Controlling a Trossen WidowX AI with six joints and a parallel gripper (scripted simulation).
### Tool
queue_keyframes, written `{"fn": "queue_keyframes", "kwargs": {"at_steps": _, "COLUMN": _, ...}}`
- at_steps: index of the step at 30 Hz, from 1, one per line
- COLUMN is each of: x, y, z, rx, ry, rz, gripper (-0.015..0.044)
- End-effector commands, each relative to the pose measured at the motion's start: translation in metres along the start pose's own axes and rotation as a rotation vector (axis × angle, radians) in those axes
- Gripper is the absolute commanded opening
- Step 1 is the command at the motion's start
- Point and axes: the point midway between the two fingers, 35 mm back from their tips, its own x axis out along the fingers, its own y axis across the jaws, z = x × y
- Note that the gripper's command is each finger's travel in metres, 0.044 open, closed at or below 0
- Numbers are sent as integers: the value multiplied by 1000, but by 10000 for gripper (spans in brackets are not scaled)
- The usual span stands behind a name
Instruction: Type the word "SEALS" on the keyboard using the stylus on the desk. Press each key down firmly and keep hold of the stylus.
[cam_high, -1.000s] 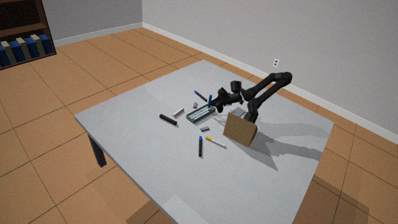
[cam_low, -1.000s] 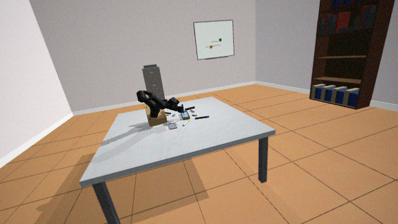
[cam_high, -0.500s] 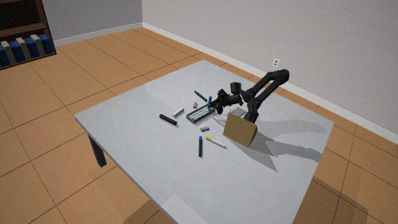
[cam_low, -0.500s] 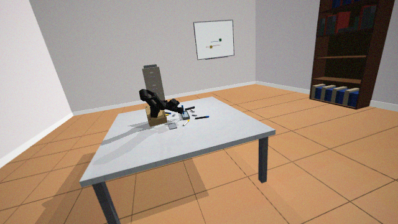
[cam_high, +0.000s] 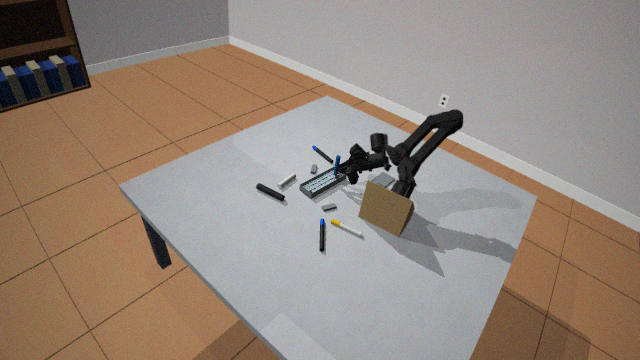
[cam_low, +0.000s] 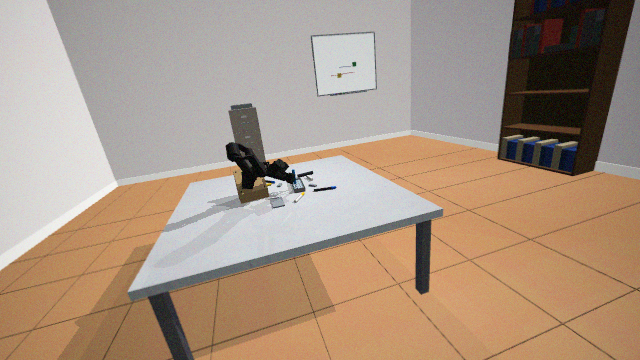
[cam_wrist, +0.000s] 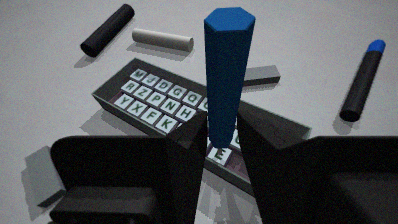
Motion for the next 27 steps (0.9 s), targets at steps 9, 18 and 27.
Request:
{"fn": "queue_keyframes", "kwargs": {"at_steps": 9, "x": -5, "y": 1, "z": 11, "rx": -4, "ry": -3, "rz": 4, "gripper": 81}}
{"fn": "queue_keyframes", "kwargs": {"at_steps": 18, "x": -17, "y": 0, "z": 29, "rx": -4, "ry": -5, "rz": 2, "gripper": 81}}
{"fn": "queue_keyframes", "kwargs": {"at_steps": 27, "x": -18, "y": 3, "z": 33, "rx": -33, "ry": -1, "rz": 36, "gripper": 71}}
